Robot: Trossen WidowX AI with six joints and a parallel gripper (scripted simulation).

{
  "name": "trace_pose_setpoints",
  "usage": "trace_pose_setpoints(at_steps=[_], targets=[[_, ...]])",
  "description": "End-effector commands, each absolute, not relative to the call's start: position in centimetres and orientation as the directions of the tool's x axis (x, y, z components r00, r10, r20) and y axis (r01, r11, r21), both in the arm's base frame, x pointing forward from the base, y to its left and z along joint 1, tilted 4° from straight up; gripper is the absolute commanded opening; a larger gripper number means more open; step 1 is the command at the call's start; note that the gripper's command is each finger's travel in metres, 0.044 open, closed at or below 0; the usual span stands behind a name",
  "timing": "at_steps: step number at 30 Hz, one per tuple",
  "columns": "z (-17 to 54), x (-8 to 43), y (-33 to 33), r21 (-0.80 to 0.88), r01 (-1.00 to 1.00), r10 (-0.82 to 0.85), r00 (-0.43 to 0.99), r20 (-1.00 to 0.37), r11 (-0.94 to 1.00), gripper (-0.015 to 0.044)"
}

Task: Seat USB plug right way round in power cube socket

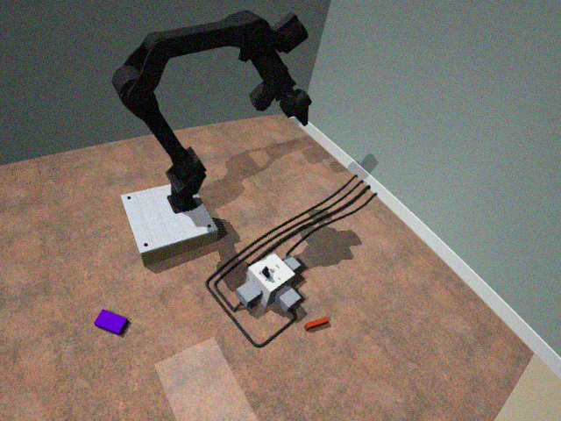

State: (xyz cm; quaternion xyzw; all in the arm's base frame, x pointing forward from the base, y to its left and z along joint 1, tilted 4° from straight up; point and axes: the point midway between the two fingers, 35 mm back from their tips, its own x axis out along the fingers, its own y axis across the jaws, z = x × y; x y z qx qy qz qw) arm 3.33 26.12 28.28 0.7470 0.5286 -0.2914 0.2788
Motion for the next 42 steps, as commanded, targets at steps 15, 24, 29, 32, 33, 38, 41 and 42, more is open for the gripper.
trace_pose_setpoints(at_steps=[15,24,29,32,33,38,41,42], targets=[[21.8,18.0,22.4,-0.226,0.139,0.262,0.360,-0.895,-0.964,0.0440],[17.2,25.9,14.6,-0.224,-0.619,0.086,0.244,-0.966,-0.753,0.0440],[14.9,28.7,9.3,-0.141,-0.914,0.047,0.133,-0.990,-0.381,0.0440],[13.9,29.7,6.9,-0.088,-0.980,0.046,0.081,-0.996,-0.177,0.0440],[13.8,29.8,6.7,-0.084,-0.983,0.047,0.078,-0.996,-0.162,0.0440],[13.8,29.9,6.8,-0.084,-0.983,0.047,0.078,-0.996,-0.162,0.0440],[13.8,29.9,6.8,-0.084,-0.983,0.047,0.078,-0.996,-0.162,0.0440],[13.8,29.9,6.8,-0.084,-0.983,0.047,0.078,-0.996,-0.162,0.0440]])
